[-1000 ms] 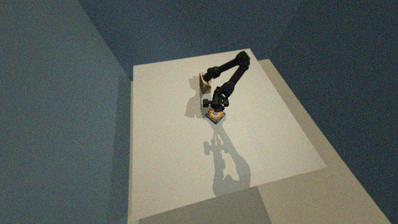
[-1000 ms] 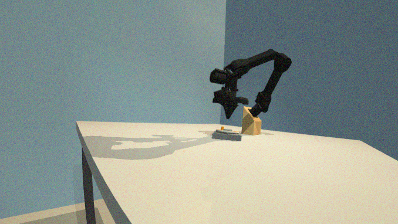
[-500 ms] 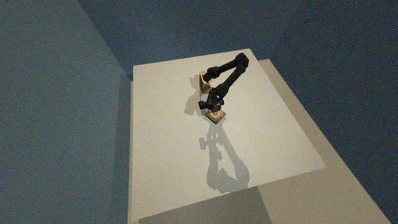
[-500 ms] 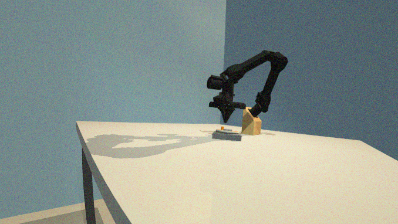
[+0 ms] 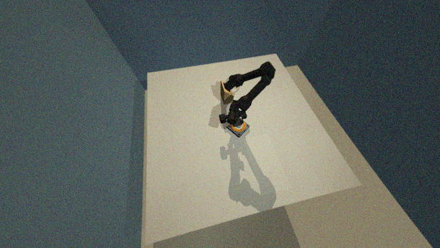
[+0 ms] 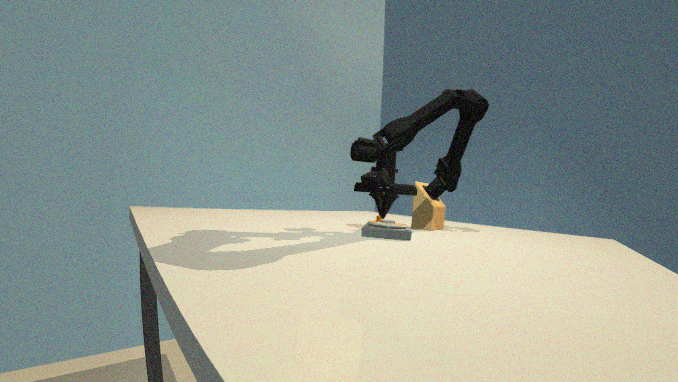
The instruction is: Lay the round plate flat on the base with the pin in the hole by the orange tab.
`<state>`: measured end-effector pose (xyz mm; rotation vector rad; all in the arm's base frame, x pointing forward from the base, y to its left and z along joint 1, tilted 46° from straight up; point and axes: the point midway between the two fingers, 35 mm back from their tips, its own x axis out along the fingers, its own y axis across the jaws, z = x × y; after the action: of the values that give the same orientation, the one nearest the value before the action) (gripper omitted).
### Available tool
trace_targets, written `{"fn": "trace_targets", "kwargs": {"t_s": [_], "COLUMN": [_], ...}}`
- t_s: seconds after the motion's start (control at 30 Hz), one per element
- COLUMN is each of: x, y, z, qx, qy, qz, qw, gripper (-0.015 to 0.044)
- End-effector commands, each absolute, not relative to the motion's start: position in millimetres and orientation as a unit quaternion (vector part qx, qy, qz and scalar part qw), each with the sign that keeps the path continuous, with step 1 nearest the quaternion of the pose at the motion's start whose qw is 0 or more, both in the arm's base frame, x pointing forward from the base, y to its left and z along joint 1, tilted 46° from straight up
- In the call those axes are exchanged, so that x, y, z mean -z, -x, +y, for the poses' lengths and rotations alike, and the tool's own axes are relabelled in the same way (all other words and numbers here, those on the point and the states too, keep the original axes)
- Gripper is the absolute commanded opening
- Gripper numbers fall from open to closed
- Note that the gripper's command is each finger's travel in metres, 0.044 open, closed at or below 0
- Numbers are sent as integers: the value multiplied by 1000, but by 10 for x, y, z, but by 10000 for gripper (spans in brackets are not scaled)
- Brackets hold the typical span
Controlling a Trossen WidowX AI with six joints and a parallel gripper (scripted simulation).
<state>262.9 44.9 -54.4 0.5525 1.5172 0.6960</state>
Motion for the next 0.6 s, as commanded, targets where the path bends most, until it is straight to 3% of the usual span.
{"fn": "trace_targets", "kwargs": {"t_s": [0.0, 0.57], "x": [554, 606], "y": [-2685, -2883], "z": [431, 405], "qx": [-304, -304], "qy": [-244, -244], "qz": [663, 662], "qw": [639, 640], "gripper": [0, 0]}}
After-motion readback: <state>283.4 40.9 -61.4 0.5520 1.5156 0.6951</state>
